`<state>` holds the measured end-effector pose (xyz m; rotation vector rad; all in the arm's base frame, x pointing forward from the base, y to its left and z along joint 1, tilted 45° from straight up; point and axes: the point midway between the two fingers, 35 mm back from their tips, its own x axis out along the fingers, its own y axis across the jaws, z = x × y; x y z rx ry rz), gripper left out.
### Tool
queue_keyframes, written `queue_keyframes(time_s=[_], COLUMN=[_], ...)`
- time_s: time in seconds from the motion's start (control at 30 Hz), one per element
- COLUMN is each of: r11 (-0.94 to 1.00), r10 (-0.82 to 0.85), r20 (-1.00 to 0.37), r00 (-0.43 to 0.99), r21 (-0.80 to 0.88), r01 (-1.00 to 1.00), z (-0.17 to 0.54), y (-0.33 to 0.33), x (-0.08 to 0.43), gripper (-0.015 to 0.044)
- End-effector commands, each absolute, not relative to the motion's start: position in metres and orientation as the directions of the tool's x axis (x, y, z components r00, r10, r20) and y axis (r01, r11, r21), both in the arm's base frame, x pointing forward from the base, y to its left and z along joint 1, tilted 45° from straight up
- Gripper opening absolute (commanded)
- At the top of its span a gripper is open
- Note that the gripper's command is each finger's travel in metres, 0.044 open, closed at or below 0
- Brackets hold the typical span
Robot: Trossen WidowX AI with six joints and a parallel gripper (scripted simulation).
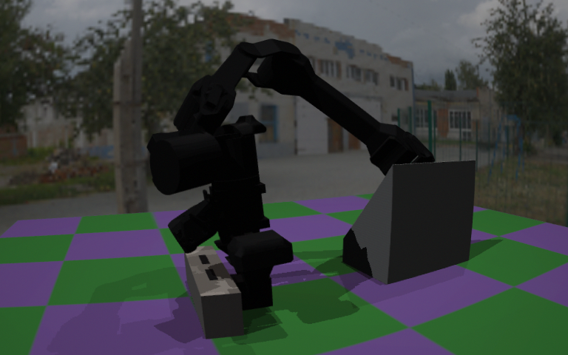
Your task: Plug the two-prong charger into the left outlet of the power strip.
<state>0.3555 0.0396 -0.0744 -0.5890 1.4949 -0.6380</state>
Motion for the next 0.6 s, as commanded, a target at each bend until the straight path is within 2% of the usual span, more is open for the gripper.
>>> queue_keyframes(time_s=[0.0,0.57], r11=[0.713,0.713], r10=[-0.701,-0.701], r20=[-0.713,-0.713], r00=[0.004,0.004], r21=[-0.7,-0.7], r01=[0.049,0.049], z=[-0.0729,-0.0732], y=[0.0402,0.0399], x=[0.3682,0.3665], gripper=[0.0,0.0])
